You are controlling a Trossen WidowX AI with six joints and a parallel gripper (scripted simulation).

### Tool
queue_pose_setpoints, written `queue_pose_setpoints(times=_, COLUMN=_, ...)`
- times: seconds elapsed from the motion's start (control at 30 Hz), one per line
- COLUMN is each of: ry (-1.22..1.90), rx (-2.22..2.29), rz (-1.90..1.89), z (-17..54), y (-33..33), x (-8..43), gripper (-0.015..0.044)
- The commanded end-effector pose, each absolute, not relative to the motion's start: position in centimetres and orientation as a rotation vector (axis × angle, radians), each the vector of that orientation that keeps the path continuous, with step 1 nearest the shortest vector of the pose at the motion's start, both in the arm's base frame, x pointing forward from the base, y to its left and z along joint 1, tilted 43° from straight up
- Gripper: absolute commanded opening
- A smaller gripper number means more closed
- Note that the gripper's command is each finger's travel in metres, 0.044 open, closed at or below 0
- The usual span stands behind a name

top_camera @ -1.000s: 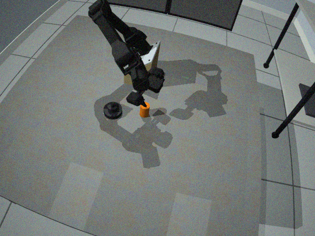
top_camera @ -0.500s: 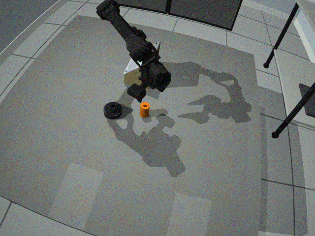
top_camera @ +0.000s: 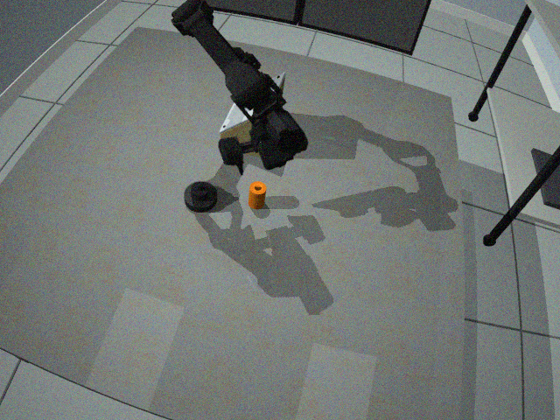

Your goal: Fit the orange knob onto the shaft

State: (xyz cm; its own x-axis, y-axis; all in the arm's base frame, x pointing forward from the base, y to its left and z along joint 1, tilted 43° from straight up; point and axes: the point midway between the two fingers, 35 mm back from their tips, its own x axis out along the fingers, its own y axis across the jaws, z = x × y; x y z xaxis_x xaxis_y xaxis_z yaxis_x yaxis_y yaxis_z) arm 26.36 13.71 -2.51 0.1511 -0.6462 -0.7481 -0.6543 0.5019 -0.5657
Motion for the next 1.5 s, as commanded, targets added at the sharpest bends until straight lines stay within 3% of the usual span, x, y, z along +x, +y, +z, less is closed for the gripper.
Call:
queue_pose_setpoints(times=0.0, ry=1.362, rx=-0.622, rz=-0.482, z=-2.6, y=13.6, x=26.4, gripper=0.044)
queue_pose_setpoints(times=1.47, ry=1.356, rx=-0.61, rz=-0.492, z=-7.1, y=9.7, x=27.5, gripper=0.044)
